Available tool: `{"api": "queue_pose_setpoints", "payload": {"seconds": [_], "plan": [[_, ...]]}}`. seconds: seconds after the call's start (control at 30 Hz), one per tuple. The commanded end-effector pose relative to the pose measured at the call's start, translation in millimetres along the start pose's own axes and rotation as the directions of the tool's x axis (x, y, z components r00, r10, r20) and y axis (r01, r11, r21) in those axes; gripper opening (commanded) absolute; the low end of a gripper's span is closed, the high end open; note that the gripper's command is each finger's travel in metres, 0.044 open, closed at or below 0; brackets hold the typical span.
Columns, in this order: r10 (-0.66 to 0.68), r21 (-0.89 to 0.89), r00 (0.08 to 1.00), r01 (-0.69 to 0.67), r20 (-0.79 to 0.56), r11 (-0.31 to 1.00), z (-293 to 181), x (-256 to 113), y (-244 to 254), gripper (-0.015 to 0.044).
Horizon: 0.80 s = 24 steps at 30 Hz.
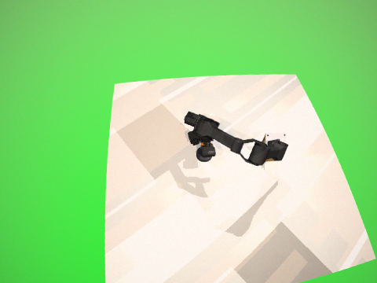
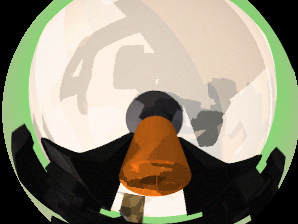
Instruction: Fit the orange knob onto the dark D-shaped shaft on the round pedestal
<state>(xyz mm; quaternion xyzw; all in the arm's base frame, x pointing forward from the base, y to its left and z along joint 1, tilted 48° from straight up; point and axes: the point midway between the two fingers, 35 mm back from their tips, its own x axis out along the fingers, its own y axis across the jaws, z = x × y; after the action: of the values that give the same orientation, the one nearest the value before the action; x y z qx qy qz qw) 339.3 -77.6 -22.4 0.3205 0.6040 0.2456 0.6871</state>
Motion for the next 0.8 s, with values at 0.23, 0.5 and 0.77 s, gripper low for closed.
{"api": "queue_pose_setpoints", "payload": {"seconds": [0.23, 0.5, 0.77], "plan": [[0.002, 0.002, 1.0, -0.002, 0.005, 1.0, 1.1, 1.5, 0.3, 0.0], [0.002, 0.002, 1.0, -0.002, 0.005, 1.0, -0.1, -1.3, 0.9, 0.0], [0.002, -0.123, 1.0, -0.001, 0.005, 0.992, -2.0, -3.7, 2.8, 0.0]]}}
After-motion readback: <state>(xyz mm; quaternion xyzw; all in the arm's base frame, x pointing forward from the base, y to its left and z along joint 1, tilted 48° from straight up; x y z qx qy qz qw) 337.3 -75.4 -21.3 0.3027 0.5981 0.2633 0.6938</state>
